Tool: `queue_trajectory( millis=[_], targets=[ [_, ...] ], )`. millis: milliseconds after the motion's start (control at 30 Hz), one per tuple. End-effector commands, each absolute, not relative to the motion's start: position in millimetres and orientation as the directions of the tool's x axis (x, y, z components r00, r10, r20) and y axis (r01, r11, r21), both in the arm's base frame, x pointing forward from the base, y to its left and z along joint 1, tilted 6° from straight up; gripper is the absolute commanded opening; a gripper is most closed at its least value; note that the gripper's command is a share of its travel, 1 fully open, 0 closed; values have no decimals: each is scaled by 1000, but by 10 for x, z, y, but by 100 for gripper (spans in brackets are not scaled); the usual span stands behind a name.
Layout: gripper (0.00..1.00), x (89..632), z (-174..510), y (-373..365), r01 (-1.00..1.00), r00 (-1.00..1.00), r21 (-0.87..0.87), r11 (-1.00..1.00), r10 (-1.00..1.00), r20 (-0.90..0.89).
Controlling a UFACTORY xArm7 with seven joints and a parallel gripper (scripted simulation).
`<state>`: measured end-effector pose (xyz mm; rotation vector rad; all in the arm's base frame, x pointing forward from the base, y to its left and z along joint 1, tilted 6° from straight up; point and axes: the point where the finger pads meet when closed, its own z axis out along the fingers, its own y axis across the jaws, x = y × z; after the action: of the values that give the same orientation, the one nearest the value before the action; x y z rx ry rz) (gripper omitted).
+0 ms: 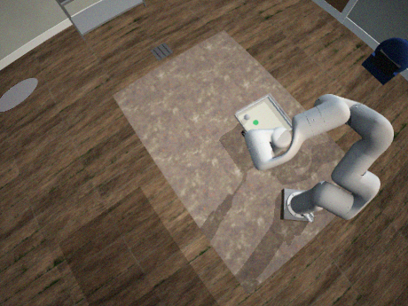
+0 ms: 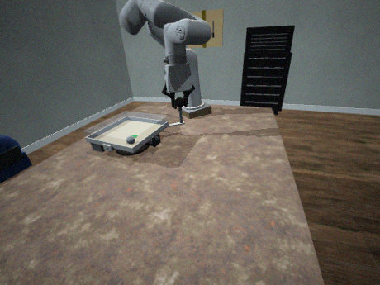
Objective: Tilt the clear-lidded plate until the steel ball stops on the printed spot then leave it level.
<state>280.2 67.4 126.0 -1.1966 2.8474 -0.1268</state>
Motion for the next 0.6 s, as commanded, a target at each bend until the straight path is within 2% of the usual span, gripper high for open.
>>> queue_trajectory(
  millis=[0,567],
  targets=[
    [0,2805,1249,684,-711,-699,-96,697,-715,-11],
    [0,2806,1266,677,-711,-699,-96,697,-715,-11]
  ],
)
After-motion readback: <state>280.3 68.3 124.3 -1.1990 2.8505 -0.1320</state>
